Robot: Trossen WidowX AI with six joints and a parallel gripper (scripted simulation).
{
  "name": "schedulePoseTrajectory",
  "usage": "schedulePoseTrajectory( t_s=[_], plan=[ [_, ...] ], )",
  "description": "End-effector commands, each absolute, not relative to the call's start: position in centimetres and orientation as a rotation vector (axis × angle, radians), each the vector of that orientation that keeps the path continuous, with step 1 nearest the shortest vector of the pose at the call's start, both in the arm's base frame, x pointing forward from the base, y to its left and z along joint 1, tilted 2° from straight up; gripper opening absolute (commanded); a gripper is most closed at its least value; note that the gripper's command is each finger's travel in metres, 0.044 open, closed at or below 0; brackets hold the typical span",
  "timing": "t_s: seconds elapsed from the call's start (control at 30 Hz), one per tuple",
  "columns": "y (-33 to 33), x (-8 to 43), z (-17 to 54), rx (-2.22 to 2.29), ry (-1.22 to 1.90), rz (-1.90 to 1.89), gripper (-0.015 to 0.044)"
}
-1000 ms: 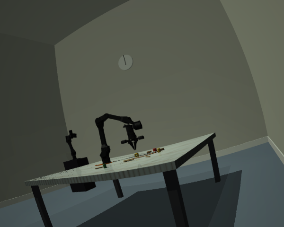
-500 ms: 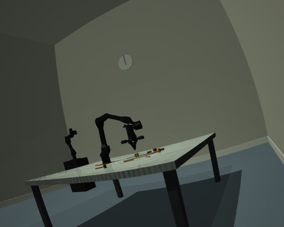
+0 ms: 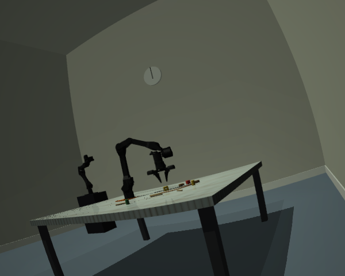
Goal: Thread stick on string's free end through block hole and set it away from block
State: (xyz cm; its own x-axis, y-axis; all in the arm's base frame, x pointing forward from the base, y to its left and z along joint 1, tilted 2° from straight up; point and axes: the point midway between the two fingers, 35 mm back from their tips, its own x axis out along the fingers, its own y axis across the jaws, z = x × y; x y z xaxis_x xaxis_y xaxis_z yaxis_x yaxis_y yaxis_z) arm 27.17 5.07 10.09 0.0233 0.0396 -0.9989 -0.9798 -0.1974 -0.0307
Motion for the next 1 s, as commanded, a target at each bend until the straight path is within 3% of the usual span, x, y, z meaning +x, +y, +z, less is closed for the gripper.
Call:
schedulePoseTrajectory(
  t_s=[0.0,0.13,0.63,0.97],
  plan=[
    [5.1,27.2,10.1,-1.338,1.061,1.351,0.0107],
    [5.1,27.2,10.1,-1.338,1.061,1.351,0.0002],
    [5.1,27.2,10.1,-1.338,1.061,1.351,0.0000],
    [2.0,28.4,10.1,-0.626,1.434,0.663,0.0263]
  ],
)
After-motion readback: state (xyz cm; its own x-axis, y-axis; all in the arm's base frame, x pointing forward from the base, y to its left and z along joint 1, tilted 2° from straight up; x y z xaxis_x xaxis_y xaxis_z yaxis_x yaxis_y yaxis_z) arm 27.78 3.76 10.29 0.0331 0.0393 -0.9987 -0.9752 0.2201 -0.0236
